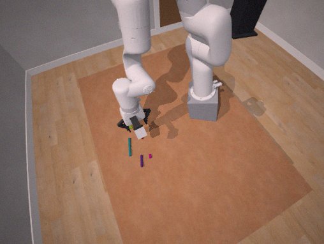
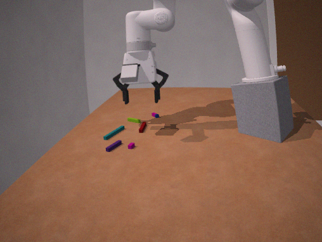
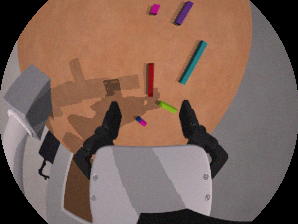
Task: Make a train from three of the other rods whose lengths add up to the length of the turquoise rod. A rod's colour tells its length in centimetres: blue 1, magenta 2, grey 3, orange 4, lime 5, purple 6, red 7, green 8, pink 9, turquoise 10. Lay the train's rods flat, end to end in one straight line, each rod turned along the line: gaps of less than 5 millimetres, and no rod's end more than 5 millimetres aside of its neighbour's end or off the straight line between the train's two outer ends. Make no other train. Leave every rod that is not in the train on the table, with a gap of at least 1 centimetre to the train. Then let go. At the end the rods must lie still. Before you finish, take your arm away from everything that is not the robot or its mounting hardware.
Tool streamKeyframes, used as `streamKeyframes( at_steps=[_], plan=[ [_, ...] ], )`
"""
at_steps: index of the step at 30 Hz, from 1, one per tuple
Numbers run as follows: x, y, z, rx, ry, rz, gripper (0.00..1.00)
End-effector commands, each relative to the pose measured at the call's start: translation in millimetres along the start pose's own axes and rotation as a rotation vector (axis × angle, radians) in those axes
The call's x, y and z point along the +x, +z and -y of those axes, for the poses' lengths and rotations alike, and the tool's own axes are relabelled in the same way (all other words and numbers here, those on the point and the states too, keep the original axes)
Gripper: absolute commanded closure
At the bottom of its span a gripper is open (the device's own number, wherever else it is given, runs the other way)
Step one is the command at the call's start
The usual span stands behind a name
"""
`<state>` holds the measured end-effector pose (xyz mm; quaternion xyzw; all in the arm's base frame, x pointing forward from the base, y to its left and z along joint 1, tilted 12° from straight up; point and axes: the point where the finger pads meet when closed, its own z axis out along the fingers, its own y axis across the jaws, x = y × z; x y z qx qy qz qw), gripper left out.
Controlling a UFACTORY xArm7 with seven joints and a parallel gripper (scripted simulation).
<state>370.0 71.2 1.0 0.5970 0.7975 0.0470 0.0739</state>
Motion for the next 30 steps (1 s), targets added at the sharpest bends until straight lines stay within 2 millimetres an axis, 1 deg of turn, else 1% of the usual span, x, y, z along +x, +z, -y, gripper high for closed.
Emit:
streamKeyframes(
  at_steps=[1,2,3,30],
  plan=[
    [4.9,1.1,-2.0,-0.004,0.038,0.074,0.0],
    [4.9,1.1,-2.0,-0.004,0.038,0.074,0.0],
    [4.9,1.1,-2.0,-0.004,0.038,0.074,0.76],
    [4.9,1.1,-2.0,-0.004,0.038,0.074,0.76]
  ],
)
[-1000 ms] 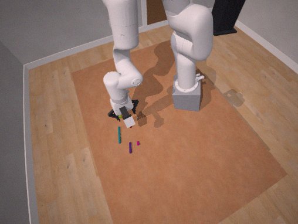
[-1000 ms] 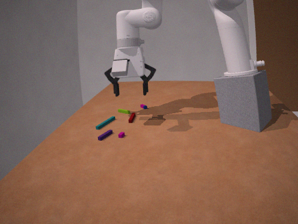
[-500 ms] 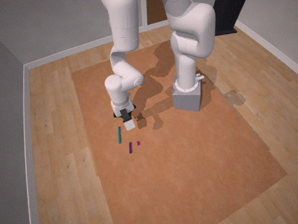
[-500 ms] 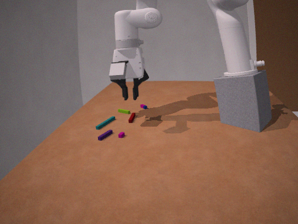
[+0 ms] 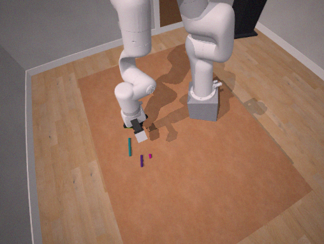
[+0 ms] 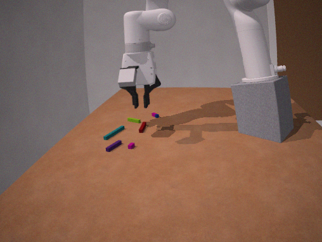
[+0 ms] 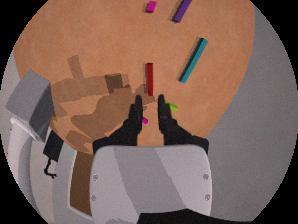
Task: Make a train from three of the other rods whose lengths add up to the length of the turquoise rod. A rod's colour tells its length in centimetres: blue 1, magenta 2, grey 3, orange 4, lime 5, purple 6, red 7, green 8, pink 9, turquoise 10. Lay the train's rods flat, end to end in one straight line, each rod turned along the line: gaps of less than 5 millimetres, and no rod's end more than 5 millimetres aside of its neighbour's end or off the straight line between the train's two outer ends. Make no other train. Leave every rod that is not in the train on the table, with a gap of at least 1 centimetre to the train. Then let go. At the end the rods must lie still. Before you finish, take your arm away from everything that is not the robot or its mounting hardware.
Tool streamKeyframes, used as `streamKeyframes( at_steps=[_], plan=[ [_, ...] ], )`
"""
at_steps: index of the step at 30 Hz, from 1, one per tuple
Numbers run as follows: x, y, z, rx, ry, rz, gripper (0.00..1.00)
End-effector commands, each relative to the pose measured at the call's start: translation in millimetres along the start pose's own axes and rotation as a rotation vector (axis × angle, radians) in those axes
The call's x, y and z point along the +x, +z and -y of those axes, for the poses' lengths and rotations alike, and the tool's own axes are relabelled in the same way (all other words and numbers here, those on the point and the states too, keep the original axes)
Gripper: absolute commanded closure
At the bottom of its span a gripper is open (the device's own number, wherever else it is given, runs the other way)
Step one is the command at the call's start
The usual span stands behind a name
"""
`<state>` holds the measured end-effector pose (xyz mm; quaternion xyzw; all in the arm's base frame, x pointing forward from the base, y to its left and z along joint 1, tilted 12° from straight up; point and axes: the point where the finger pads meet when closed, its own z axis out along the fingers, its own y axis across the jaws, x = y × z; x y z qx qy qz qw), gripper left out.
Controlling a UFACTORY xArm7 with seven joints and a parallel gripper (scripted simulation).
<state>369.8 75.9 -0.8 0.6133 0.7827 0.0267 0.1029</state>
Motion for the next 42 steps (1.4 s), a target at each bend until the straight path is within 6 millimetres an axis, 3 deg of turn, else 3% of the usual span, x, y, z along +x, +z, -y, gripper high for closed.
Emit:
streamKeyframes(
  at_steps=[1,22,42],
  plan=[
    [0.3,-0.6,-1.2,-0.003,0.0,0.0,0.76],
    [0.3,3.2,-1.2,-0.003,0.0,0.0,0.76],
    [0.5,27.4,-1.1,-0.003,0.0,0.0,0.76]
  ],
)
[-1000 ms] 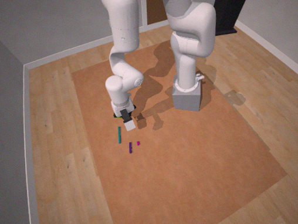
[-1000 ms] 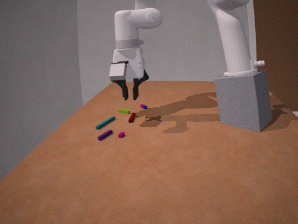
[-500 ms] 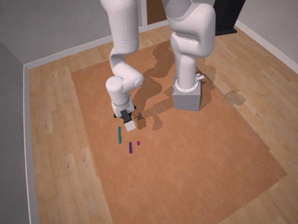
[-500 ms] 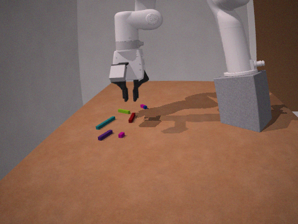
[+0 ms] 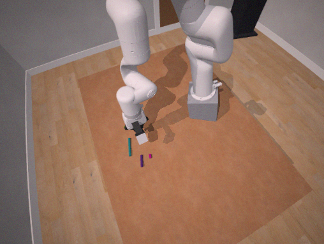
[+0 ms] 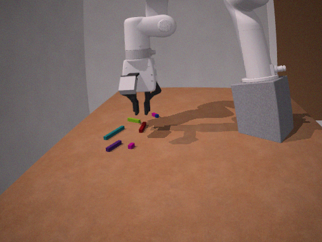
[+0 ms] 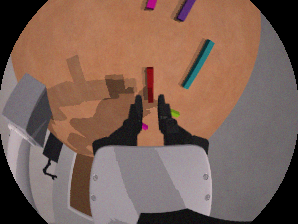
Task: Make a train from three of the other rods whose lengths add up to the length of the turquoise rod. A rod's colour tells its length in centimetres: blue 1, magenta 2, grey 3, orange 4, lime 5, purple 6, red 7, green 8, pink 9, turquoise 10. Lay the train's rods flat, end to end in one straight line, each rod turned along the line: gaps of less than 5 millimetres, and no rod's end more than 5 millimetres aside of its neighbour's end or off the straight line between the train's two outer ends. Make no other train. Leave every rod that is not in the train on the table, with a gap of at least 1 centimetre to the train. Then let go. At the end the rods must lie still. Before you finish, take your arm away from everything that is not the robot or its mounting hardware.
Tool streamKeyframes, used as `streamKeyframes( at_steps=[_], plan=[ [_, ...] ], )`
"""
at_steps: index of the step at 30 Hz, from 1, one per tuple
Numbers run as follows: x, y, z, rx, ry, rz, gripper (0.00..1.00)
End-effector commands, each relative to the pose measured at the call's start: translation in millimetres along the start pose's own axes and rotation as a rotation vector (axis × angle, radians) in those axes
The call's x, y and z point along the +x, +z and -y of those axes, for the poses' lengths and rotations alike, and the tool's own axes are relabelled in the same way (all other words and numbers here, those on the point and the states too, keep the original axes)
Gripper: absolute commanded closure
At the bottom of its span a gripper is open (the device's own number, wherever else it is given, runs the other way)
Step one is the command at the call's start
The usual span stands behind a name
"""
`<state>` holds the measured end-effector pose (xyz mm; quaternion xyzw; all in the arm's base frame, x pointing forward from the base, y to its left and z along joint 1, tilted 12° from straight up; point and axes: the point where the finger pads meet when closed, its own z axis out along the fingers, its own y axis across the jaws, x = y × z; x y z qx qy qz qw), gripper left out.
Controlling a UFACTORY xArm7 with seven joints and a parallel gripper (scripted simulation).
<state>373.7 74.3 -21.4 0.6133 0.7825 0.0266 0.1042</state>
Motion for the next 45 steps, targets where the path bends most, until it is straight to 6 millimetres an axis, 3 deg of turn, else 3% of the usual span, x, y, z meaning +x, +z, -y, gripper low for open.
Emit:
streamKeyframes(
  at_steps=[1,20,45],
  plan=[
    [0.2,8.1,-1.2,-0.002,0.0,-0.002,0.76],
    [0.4,29.5,-1.1,-0.002,0.0,-0.002,0.76],
    [0.4,31.6,-1.1,-0.002,0.0,-0.002,0.76]
  ],
)
